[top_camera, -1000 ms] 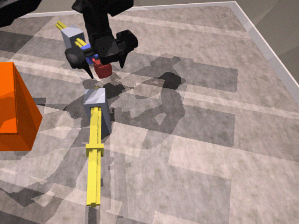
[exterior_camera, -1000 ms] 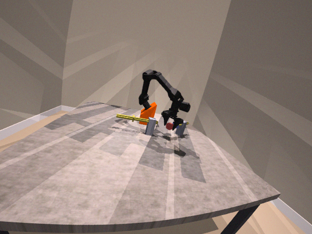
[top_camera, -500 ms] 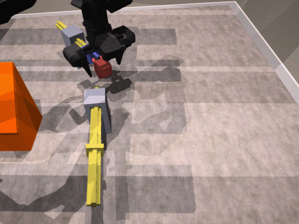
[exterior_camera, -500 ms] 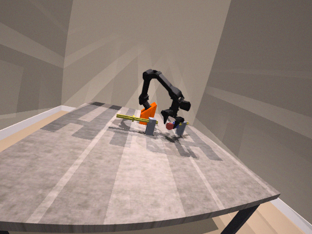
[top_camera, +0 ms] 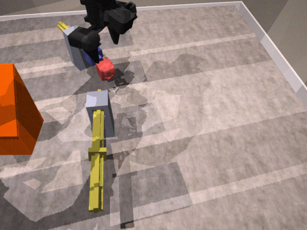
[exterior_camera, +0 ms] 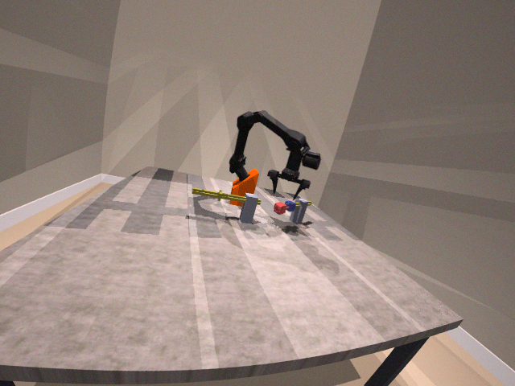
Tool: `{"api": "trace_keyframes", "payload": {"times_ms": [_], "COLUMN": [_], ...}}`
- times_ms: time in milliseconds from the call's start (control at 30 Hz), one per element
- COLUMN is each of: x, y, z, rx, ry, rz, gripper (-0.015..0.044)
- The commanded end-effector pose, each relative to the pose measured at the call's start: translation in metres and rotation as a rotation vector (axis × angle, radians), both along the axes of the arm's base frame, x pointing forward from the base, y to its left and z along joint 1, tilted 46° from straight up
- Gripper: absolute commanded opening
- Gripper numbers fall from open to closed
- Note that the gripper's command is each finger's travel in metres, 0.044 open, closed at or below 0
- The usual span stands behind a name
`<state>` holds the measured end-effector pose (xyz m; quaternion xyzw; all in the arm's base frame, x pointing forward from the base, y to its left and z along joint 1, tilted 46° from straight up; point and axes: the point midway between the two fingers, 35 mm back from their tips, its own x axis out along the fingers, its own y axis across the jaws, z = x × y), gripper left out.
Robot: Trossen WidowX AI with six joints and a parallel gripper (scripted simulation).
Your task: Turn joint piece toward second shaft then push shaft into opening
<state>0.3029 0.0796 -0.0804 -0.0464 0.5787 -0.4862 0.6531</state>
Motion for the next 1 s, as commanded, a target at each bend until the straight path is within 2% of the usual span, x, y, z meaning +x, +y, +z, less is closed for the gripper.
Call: {"api": "trace_keyframes", "payload": {"times_ms": [0,367,633,700,833,967], "x": [0.003,0.002,0.002,0.005,0.012,0.012], "y": [0.015,0.045,0.047,0.037,-0.015,-0.017], "z": [0.015,0.052,0.054,0.054,0.054,0.054], "rx": [0.029,0.082,0.085,0.086,0.081,0.081], "ry": [0.110,0.369,0.385,0.385,0.386,0.386], "rz": [0.114,0.375,0.391,0.392,0.390,0.390], "gripper": [0.0440,0.0440,0.0440,0.0440,0.0440,0.0440]}}
